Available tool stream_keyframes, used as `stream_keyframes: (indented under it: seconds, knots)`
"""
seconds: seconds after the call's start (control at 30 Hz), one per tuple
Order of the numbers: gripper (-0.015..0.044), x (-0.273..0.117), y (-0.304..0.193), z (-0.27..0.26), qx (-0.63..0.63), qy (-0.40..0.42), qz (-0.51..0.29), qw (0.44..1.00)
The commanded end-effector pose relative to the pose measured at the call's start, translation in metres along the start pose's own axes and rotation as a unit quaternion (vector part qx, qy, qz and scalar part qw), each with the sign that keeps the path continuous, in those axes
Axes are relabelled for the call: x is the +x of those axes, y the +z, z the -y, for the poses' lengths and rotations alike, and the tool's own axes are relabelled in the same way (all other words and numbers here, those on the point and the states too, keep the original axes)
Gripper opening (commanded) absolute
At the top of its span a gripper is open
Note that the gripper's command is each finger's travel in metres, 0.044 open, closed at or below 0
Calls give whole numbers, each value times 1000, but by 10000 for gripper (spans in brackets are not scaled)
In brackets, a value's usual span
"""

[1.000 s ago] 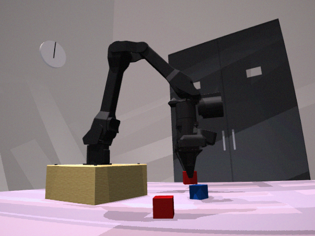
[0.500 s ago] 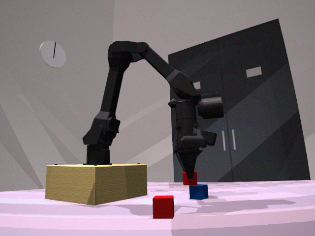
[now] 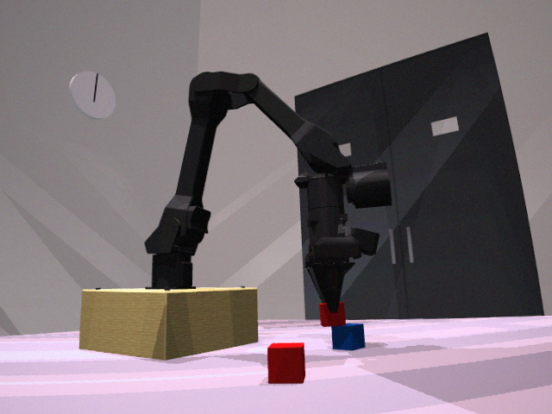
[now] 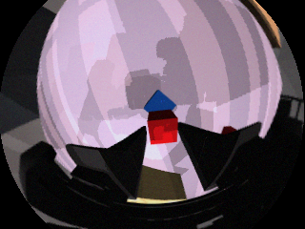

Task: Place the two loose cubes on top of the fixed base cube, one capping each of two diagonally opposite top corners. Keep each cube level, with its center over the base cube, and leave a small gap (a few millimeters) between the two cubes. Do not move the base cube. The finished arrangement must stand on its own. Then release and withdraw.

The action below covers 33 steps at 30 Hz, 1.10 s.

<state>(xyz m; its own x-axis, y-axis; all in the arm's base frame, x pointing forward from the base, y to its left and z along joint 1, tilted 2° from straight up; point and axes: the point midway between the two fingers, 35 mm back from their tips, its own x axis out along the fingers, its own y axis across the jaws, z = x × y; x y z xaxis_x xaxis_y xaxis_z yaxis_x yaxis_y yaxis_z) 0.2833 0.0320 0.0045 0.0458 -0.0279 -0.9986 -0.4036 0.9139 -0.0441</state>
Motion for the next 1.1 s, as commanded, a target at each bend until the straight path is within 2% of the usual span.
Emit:
stream_keyframes:
  seconds: [0.0, 0.43, 0.5, 0.77, 0.9, 1.07]
  knots:
    - [205, -8, 1, 0, 0, -1, 2, 1000]
    - [205, -29, 1, 0, 0, -1, 2, 1000]
    - [258, -27, 0, 5, 22, 0, 1, 1000]
    - [265, -42, -8, 71, 297, -2, 2, 955]
    - [265, -50, -19, 104, 430, -4, 3, 903]
    - [265, -61, -39, 145, 583, -5, 5, 812]
